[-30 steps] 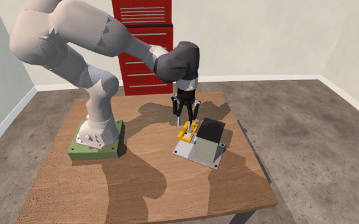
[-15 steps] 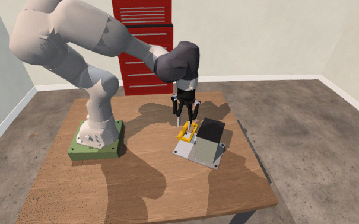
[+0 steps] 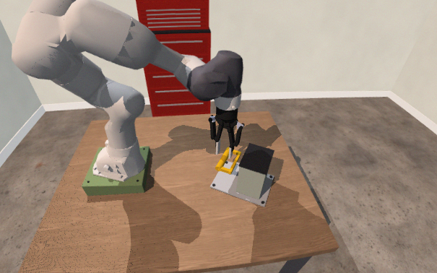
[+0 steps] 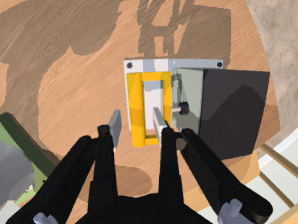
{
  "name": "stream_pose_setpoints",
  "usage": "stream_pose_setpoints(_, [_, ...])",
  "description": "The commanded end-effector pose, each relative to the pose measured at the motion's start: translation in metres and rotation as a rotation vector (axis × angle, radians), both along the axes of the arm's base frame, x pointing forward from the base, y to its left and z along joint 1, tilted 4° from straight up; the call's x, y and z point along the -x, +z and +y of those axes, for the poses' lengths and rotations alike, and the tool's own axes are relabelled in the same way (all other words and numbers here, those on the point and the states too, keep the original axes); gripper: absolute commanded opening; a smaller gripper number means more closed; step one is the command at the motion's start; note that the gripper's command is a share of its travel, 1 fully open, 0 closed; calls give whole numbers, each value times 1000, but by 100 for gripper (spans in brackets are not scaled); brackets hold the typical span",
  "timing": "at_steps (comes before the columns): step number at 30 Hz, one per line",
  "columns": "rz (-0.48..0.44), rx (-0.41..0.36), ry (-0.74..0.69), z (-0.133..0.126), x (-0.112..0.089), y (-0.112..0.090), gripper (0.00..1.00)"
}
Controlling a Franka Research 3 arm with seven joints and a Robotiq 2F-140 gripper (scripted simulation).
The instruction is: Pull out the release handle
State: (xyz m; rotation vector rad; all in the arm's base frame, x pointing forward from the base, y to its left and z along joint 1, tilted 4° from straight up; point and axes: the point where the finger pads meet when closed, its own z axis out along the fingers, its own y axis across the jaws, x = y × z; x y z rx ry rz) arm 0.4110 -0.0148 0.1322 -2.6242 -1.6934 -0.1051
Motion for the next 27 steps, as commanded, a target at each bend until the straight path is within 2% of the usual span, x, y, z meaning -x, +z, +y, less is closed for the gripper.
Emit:
stream_pose_setpoints(1, [-1, 0, 0, 2, 0, 0, 32])
stream_pose_setpoints(27, [-1, 0, 0, 2, 0, -6, 32])
